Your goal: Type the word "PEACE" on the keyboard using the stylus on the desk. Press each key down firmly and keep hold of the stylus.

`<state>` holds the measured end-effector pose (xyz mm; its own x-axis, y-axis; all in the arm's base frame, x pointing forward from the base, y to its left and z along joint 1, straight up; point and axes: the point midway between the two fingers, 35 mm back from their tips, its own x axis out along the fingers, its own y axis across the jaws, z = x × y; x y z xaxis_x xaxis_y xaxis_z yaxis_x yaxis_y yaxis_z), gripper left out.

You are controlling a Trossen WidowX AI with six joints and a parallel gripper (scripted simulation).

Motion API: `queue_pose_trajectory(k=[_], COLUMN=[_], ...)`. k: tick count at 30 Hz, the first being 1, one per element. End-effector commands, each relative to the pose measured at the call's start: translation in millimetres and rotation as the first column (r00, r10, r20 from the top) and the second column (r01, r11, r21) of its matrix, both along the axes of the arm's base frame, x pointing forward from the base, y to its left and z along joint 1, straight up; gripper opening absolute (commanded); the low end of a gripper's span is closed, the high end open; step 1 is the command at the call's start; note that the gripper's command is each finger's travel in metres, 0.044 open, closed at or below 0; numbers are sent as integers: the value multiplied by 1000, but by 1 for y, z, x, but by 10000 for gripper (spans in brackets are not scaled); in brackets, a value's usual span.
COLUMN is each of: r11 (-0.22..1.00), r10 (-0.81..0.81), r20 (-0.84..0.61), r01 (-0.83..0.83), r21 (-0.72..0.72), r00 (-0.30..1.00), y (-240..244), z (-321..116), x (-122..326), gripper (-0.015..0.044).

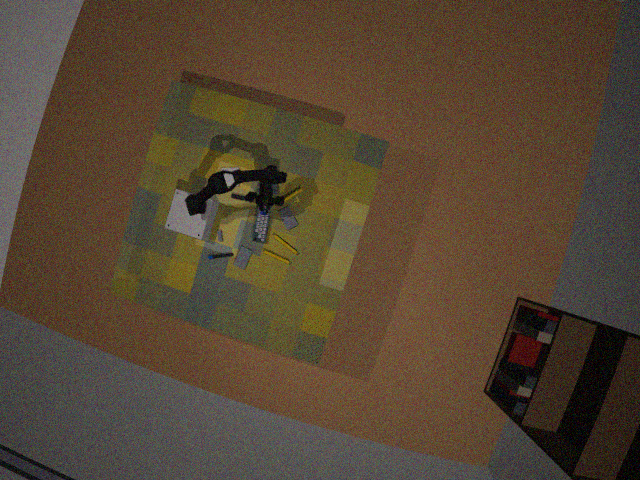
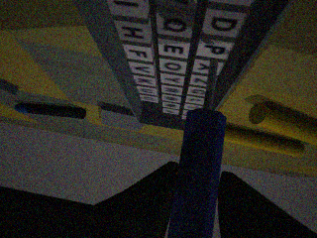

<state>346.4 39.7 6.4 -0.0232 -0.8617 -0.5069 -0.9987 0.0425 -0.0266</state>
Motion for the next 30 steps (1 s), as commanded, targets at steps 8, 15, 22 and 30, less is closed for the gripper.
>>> queue_pose_trajectory(k=[8, 15, 22, 30], r11=[1000, 1000, 1000, 1000], r10=[1, 1, 1, 1], r20=[-3, -3, -3, -3], r01=[-1, -1, -1, -1], r21=[-6, -6, -6, -6], r00=[1000, 1000, 1000, 1000], y=[-1, -1, -1, -1], z=[-6, -8, -11, -8], x=[0, 0, 0, 0], gripper=[81, 81, 81, 81])
